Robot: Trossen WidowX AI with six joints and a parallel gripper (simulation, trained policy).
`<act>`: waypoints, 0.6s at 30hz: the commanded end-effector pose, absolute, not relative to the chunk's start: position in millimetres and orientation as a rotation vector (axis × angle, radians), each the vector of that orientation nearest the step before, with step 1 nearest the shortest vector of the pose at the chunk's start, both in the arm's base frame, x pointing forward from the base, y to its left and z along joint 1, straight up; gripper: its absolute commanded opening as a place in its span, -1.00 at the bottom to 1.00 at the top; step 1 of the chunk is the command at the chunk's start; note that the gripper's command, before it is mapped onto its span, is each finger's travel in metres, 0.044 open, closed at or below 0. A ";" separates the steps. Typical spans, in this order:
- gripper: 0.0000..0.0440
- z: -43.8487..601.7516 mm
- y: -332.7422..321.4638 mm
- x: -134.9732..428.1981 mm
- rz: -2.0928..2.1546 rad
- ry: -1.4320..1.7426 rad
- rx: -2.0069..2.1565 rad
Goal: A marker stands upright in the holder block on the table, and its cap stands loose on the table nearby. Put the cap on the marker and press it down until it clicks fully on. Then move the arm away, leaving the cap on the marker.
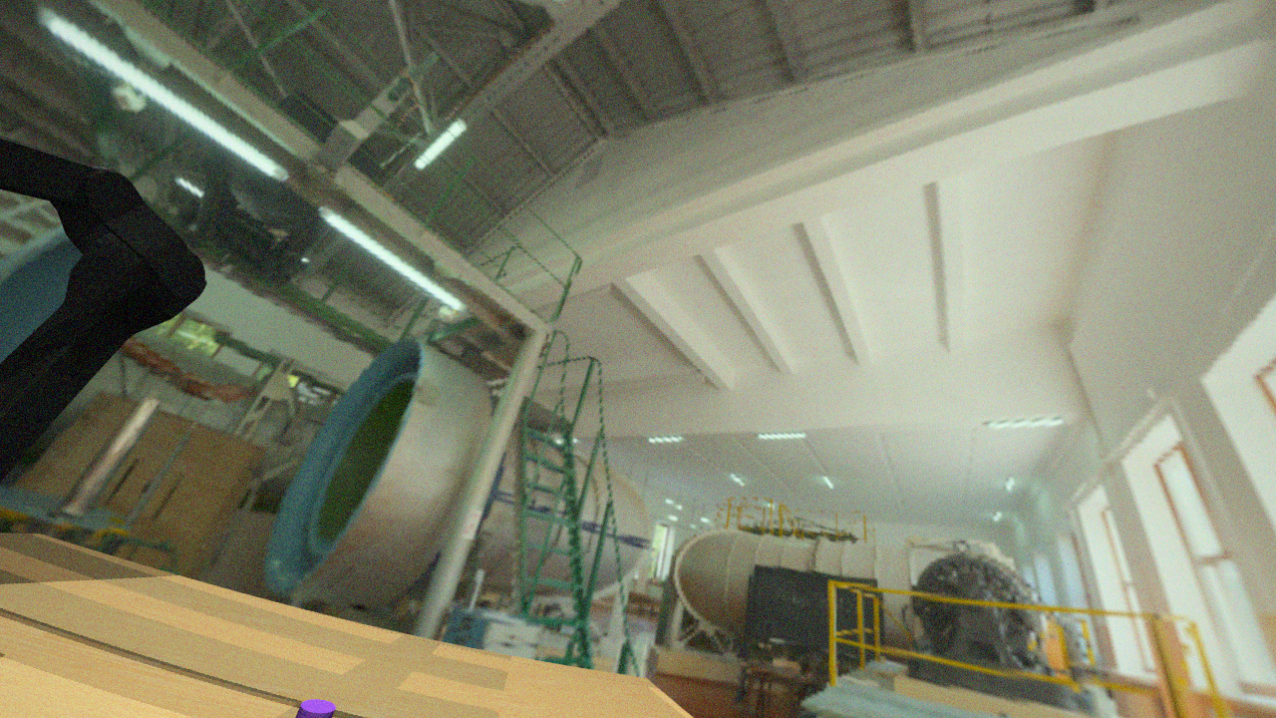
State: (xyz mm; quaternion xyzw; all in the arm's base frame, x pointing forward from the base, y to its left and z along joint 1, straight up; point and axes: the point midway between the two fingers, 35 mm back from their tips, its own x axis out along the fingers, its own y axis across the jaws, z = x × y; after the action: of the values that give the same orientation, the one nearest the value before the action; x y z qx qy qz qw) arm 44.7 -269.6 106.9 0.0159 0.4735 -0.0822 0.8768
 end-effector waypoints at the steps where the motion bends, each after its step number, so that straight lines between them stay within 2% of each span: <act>1: -0.02 113.2 -277.5 48.1 -0.166 1.007 0.015; 18: 0.08 128.7 -297.0 70.5 -0.124 1.048 -0.041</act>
State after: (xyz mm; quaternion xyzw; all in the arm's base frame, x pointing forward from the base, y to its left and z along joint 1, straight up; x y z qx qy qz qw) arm 66.0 -292.3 125.0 -0.0144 0.4942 -0.0619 0.8670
